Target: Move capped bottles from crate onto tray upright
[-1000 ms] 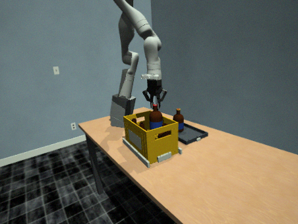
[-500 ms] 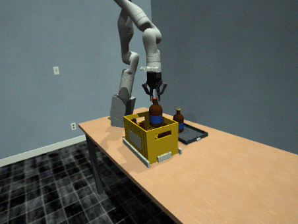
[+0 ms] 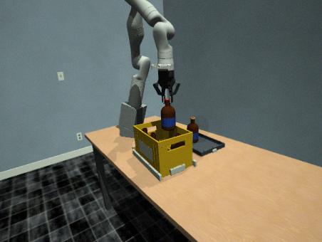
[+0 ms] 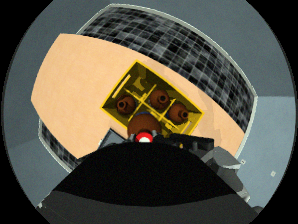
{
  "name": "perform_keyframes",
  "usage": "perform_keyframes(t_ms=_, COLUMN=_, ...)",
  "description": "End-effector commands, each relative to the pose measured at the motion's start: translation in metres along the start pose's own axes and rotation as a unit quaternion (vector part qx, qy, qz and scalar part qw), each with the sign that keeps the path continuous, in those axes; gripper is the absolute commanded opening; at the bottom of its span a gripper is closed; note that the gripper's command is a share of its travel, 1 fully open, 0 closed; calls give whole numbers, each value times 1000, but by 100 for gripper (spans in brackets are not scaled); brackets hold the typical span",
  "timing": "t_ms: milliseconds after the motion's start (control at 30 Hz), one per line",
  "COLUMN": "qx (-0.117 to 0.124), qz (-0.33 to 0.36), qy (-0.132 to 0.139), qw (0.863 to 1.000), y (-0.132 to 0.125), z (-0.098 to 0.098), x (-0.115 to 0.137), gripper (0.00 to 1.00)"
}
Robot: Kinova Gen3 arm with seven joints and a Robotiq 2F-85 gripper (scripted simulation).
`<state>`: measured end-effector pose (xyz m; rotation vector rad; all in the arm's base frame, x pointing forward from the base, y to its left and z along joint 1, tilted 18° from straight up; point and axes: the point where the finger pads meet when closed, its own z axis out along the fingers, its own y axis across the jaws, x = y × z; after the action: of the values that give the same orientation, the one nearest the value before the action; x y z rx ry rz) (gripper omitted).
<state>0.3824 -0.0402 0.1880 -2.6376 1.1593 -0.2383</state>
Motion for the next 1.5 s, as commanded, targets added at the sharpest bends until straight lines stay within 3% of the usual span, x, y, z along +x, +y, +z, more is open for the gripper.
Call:
perform_keyframes(t_ms=0, qx=1, qz=10, qy=10, qw=1000, y=4, z=-12, x=9, gripper=0)
perform_keyframes(t_ms=100, qx=1, qz=12, qy=12, qw=1000, y=6, z=-21, x=11, gripper=0)
perform_keyframes(t_ms=1467, qx=1, qz=12, qy=12, qw=1000, y=4, z=-22, x=6, gripper=0)
